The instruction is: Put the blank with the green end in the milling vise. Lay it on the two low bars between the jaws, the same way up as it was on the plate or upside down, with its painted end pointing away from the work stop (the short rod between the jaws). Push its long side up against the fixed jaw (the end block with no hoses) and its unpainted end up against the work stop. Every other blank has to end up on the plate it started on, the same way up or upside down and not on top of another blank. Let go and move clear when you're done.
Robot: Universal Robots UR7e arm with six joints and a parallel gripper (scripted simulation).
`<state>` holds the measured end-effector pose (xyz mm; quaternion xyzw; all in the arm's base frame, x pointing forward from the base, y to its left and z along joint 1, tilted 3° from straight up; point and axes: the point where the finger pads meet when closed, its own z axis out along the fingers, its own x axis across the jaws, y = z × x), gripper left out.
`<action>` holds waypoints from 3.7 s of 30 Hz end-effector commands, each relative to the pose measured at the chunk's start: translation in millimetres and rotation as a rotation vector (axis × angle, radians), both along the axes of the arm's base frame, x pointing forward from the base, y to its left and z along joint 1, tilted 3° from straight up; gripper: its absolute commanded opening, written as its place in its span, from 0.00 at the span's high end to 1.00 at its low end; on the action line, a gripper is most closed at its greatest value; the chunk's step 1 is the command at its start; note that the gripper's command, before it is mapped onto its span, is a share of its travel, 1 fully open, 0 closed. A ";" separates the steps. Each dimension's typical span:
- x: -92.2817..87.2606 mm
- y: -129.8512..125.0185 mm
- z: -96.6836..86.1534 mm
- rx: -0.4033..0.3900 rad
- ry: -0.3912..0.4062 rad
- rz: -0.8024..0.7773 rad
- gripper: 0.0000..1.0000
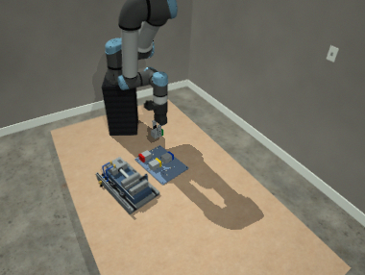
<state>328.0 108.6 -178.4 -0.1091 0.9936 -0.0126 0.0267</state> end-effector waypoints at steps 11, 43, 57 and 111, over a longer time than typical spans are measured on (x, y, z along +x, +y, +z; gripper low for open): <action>0.4 0.0 -0.5 0.007 -0.004 -0.163 1.00; 0.4 0.0 -0.2 0.033 -0.013 -0.605 1.00; 0.4 0.0 -0.1 0.045 -0.018 -0.827 1.00; 0.4 0.0 -0.1 0.079 -0.029 -1.417 1.00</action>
